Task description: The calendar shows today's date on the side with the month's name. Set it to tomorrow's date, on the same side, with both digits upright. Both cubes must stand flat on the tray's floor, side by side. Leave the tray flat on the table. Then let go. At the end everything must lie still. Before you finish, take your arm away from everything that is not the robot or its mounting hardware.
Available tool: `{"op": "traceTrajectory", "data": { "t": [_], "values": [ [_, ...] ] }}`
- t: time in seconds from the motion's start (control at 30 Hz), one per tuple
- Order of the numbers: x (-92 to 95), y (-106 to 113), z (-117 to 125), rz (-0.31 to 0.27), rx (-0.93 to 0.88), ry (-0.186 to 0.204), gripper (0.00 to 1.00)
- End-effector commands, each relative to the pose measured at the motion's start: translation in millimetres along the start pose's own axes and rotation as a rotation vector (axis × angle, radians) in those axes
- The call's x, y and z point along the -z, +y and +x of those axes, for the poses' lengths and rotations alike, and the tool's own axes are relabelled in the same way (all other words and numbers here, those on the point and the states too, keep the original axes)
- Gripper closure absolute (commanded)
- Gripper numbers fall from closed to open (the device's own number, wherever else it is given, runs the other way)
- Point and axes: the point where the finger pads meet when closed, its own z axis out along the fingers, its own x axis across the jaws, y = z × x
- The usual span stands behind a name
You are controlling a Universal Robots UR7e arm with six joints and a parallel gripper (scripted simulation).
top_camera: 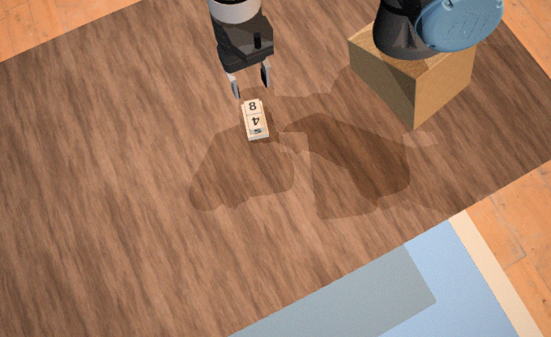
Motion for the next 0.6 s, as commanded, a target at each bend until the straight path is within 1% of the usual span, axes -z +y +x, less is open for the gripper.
{"op": "traceTrajectory", "data": {
  "t": [0.0, 0.37, 0.4, 0.57],
  "values": [
    [-5.1, 1.2, -0.5, -0.005, -0.15, -0.004, 0.0],
    [-5.3, 1.4, 0.5, -0.006, -0.19, 0.0, 0.0],
    [-5.2, 1.5, 0.6, -0.005, -0.191, 0.0, 0.13],
    [-5.1, 1.4, 0.6, -0.005, -0.191, 0.0, 0.13]
  ]
}}
